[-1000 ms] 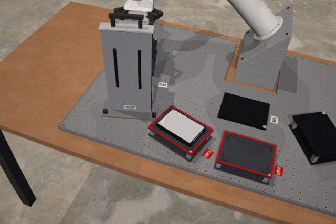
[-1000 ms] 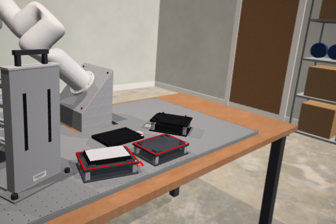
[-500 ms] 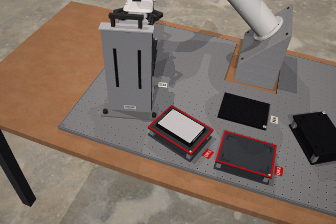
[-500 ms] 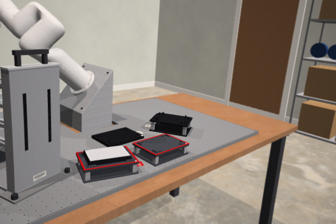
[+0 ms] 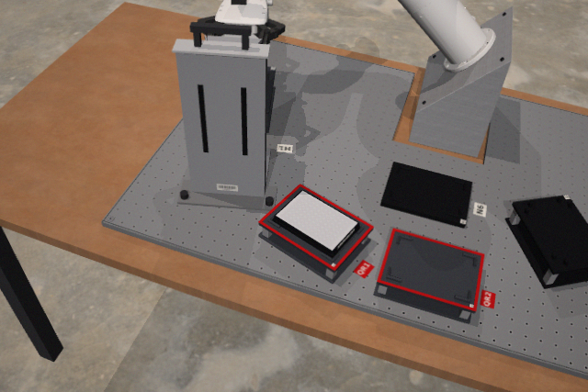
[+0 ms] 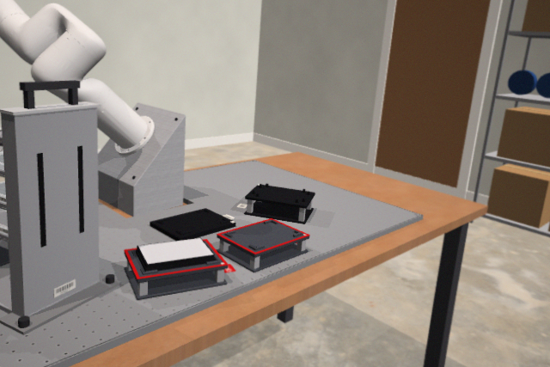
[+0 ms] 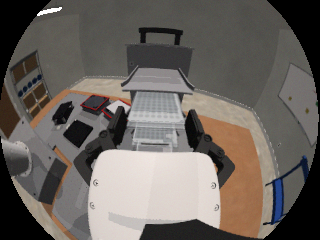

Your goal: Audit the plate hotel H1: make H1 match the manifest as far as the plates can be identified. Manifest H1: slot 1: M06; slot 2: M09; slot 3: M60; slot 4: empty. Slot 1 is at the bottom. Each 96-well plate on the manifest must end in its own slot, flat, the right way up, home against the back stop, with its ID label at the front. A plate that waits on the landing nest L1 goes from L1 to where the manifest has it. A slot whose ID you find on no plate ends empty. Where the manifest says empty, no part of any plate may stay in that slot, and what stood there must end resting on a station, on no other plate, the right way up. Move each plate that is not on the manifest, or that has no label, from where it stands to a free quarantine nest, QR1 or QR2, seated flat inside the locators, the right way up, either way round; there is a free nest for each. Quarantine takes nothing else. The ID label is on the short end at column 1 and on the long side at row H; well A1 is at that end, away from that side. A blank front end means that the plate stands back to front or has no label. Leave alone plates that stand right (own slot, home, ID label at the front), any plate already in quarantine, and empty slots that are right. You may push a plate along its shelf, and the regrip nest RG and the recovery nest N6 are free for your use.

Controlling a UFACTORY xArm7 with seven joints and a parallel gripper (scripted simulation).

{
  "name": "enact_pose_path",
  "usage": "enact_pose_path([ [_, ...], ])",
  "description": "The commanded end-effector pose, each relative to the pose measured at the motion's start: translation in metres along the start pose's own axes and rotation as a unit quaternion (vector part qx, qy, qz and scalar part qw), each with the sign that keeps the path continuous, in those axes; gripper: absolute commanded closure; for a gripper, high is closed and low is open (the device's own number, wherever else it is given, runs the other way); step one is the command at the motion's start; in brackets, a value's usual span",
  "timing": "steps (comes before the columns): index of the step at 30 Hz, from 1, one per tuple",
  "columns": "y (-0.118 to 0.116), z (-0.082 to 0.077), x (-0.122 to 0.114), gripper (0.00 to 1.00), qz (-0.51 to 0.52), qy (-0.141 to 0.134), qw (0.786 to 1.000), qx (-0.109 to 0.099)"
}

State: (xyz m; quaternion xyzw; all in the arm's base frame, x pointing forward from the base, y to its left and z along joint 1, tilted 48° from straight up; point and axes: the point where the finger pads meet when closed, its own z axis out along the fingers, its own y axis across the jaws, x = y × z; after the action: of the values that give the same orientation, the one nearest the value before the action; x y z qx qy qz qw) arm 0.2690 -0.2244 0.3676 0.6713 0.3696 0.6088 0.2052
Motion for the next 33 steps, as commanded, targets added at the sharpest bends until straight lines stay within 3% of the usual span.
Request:
enact_pose_path([
  [1,0.0002,0.0031,0.0006,0.0,-0.001,0.0,1.0,0.0],
  [33,0.0002,0.0124,0.0006,0.0,-0.001,0.0,1.0,0.0],
])
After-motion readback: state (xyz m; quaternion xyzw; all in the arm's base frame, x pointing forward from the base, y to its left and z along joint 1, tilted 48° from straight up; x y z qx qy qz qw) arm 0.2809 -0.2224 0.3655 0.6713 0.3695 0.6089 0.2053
